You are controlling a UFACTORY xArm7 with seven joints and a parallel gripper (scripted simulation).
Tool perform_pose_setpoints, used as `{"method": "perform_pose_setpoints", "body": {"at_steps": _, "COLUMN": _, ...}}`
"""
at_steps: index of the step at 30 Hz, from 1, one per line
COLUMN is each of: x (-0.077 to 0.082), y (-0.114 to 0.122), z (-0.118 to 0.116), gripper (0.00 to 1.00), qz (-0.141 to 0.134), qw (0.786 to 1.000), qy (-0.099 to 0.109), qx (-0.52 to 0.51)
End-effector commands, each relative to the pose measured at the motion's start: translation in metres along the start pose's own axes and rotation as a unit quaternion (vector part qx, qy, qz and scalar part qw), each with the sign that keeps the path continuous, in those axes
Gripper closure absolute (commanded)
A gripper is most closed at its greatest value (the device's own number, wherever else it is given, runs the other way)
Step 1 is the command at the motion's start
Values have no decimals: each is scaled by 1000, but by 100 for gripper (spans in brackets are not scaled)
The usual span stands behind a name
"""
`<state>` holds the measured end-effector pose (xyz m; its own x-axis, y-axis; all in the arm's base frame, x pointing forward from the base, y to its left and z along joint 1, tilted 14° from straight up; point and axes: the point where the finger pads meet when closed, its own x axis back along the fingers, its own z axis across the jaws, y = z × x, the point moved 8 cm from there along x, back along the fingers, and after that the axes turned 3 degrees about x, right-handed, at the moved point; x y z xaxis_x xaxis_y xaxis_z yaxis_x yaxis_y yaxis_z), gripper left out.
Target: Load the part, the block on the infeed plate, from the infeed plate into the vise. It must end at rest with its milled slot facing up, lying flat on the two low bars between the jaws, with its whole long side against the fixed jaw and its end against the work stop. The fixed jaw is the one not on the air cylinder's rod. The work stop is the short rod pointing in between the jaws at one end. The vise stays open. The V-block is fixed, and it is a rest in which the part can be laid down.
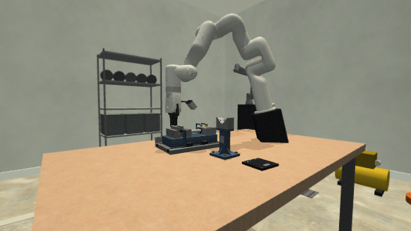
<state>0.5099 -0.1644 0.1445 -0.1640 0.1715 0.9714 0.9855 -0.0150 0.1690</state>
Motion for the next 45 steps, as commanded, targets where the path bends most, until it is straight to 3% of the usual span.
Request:
{"method": "perform_pose_setpoints", "body": {"at_steps": 1, "x": 2, "y": 1, "z": 1, "gripper": 100, "qz": -2, "qw": 1000, "qy": 0, "qx": 0}}
{"method": "perform_pose_setpoints", "body": {"at_steps": 45, "x": 2, "y": 2, "z": 10, "gripper": 100, "qz": -2, "qw": 1000, "qy": 0, "qx": 0}}
